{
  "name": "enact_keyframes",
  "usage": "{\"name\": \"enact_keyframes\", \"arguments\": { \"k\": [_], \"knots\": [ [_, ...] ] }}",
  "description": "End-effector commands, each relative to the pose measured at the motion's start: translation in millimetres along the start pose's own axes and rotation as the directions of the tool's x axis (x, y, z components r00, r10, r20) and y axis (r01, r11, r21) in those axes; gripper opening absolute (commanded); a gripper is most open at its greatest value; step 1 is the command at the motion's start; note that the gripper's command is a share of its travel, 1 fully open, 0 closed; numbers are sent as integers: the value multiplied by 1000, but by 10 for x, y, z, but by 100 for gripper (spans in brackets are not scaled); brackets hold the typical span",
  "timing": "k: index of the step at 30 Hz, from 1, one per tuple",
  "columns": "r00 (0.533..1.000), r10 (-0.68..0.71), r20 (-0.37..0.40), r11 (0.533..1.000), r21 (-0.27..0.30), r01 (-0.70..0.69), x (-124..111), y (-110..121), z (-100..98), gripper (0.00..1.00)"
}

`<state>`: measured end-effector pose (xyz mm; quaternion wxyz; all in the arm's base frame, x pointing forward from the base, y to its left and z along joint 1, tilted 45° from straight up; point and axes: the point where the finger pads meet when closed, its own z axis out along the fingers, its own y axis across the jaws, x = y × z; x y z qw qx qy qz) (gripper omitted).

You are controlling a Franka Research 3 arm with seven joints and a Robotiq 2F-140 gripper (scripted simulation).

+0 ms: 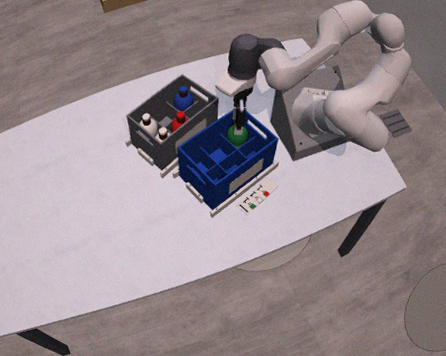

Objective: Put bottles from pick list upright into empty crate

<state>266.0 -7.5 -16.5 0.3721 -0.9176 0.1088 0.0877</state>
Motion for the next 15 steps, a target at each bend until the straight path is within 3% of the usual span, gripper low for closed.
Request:
{"name": "enact_keyframes", "arguments": {
  "k": [1,15],
  "knots": [
    [1000,7,0,1000,0,-7,0,4,5,38],
    [1000,7,0,1000,0,-7,0,4,-288,38]
  ]
}}
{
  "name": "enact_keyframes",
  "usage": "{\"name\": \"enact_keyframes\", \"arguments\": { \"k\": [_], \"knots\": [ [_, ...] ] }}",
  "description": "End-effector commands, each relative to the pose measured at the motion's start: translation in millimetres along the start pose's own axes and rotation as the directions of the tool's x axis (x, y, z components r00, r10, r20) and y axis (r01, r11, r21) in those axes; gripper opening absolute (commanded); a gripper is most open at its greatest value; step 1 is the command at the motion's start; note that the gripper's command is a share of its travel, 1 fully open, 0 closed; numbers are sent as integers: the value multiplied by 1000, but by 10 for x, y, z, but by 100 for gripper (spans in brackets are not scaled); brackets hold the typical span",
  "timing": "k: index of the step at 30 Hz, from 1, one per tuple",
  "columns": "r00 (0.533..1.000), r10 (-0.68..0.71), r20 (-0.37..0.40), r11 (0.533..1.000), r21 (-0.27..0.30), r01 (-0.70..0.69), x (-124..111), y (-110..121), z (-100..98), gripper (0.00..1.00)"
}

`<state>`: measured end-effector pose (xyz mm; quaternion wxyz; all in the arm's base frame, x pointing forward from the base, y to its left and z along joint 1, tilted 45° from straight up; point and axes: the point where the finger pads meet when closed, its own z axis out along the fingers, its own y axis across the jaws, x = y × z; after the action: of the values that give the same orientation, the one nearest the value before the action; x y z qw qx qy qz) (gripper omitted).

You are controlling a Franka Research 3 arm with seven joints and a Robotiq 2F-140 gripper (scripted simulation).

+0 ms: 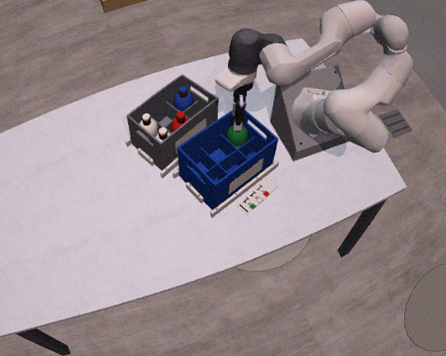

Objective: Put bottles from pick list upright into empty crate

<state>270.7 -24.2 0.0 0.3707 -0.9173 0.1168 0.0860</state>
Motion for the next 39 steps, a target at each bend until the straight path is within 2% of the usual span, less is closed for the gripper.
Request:
{"name": "enact_keyframes", "arguments": {
  "k": [1,23,39],
  "knots": [
    [1000,-7,9,1000,0,7,-27,10,-77,38],
    [1000,-7,9,1000,0,7,-23,10,-607,38],
    [1000,-7,9,1000,0,7,-23,10,-607,38]
  ]
}}
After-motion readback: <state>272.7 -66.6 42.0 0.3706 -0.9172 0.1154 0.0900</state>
